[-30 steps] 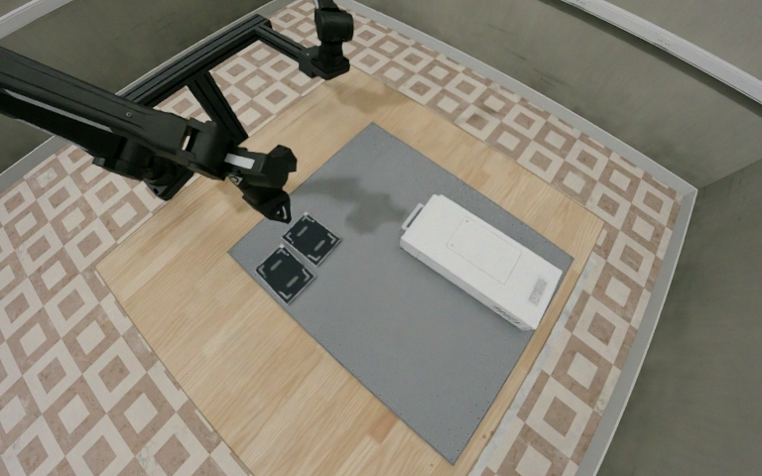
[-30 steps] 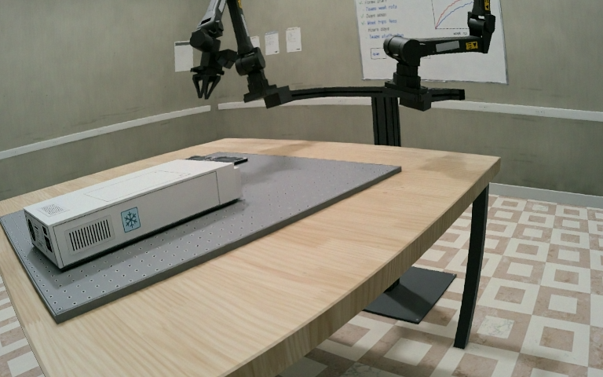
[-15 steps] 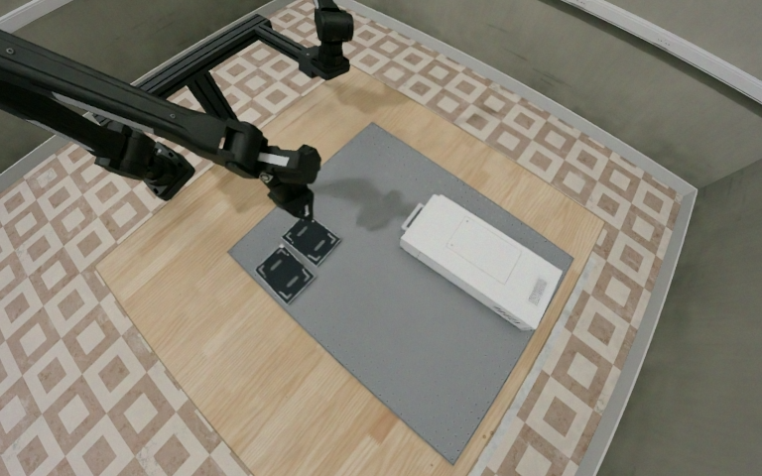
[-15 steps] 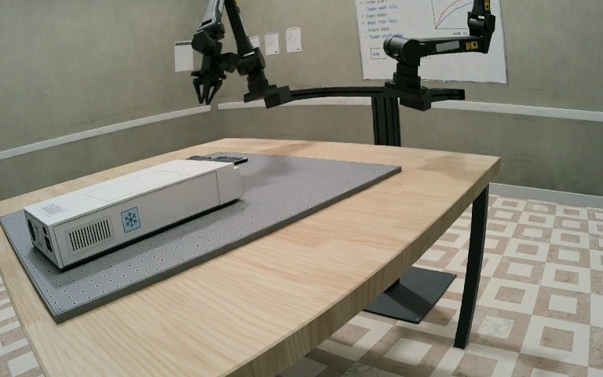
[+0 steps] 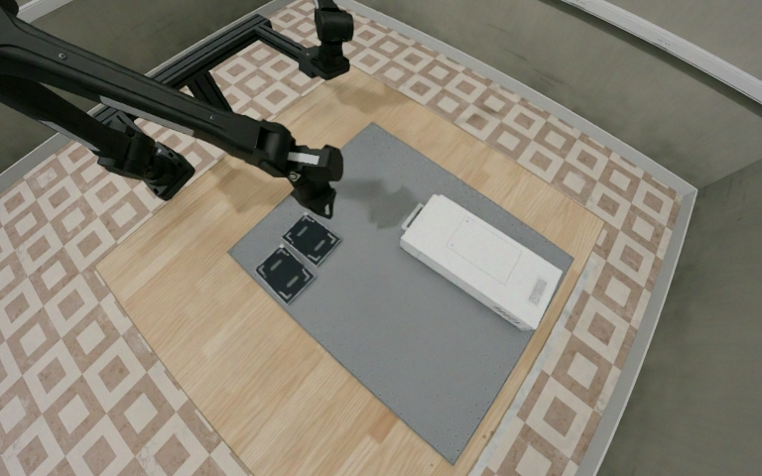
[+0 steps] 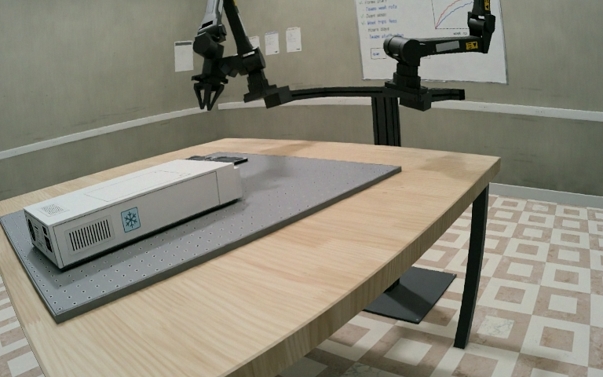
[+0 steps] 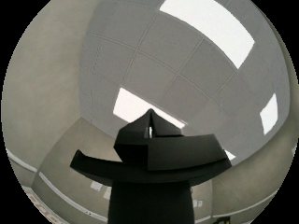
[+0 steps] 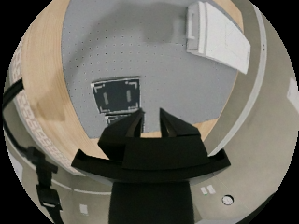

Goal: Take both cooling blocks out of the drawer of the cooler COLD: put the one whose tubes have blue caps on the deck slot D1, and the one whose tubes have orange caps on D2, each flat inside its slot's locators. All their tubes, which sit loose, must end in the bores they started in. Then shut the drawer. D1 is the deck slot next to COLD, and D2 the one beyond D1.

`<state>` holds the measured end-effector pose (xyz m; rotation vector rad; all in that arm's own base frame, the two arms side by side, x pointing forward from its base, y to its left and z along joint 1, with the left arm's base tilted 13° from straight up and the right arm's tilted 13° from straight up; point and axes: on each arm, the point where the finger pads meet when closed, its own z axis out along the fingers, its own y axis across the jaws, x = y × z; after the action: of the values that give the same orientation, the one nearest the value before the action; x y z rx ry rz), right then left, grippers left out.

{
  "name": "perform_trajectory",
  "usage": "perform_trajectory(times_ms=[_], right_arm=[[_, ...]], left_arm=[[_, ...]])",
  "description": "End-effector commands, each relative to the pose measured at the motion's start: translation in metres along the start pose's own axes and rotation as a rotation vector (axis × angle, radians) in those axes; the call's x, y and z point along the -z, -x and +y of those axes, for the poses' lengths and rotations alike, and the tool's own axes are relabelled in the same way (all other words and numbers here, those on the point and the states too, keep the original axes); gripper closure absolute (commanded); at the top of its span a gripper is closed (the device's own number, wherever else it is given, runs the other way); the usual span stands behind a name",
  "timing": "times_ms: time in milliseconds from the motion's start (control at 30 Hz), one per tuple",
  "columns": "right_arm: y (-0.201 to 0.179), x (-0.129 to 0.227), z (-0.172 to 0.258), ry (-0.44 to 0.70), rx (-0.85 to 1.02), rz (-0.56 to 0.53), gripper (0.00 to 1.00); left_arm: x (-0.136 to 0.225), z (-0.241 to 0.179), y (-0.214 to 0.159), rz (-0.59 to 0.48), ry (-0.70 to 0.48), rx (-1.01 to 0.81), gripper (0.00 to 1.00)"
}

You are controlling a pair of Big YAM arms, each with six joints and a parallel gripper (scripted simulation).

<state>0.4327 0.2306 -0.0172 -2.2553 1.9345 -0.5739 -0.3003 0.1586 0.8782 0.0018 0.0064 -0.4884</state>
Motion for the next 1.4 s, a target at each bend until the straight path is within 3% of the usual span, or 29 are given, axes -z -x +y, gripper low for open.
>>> perform_trajectory(times_ms=[0, 1367], right_arm=[[0.031, -0.006, -0.03, -0.027, -0.02, -0.011, 0.72], [0.14, -0.071, -0.095, -0.027, -0.021, -0.012, 0.72]], left_arm=[[-0.008, 0.001, -0.024, 0.035, -0.002, 0.002, 1.0], [-0.008, 0.001, -0.024, 0.035, -0.002, 0.002, 1.0]])
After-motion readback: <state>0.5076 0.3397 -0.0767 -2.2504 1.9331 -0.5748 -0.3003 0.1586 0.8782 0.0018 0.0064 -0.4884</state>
